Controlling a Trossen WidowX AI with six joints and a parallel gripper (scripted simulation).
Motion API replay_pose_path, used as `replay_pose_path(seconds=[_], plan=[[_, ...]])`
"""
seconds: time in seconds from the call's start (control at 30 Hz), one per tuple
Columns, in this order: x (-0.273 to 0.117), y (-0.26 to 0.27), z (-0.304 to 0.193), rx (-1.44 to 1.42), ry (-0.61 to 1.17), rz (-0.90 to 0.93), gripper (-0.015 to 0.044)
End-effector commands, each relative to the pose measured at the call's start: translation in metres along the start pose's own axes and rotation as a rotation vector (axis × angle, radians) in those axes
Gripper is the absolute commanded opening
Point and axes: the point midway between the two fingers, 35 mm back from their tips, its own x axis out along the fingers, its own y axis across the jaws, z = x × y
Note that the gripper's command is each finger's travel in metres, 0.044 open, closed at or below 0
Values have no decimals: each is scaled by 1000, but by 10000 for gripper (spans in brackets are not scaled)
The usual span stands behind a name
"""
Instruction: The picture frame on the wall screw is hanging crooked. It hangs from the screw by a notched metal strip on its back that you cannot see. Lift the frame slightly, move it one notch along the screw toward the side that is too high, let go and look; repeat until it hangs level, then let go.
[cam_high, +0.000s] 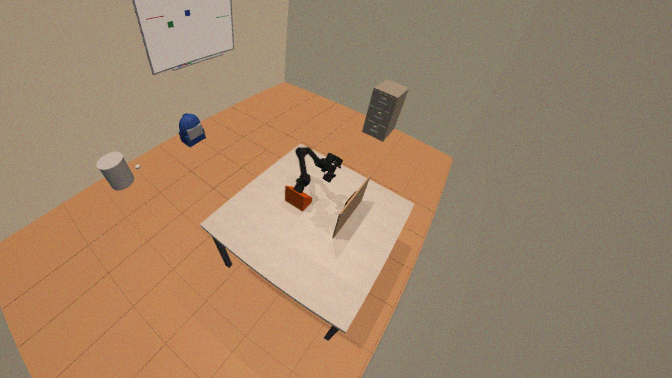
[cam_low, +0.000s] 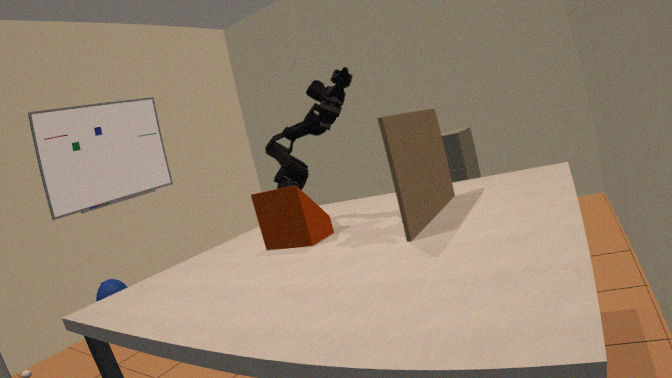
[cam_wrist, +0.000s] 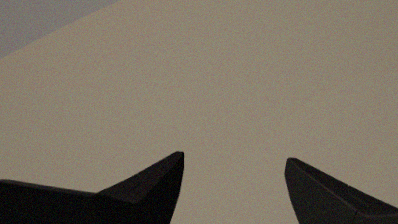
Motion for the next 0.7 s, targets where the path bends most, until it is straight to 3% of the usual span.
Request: replay_pose_path(seconds=[0.0,0.27,0.67], plan=[[-41,-26,-63,306,323,-42,260],[-113,-59,-129,695,736,-240,260],[-116,-60,-131,708,751,-251,260]])
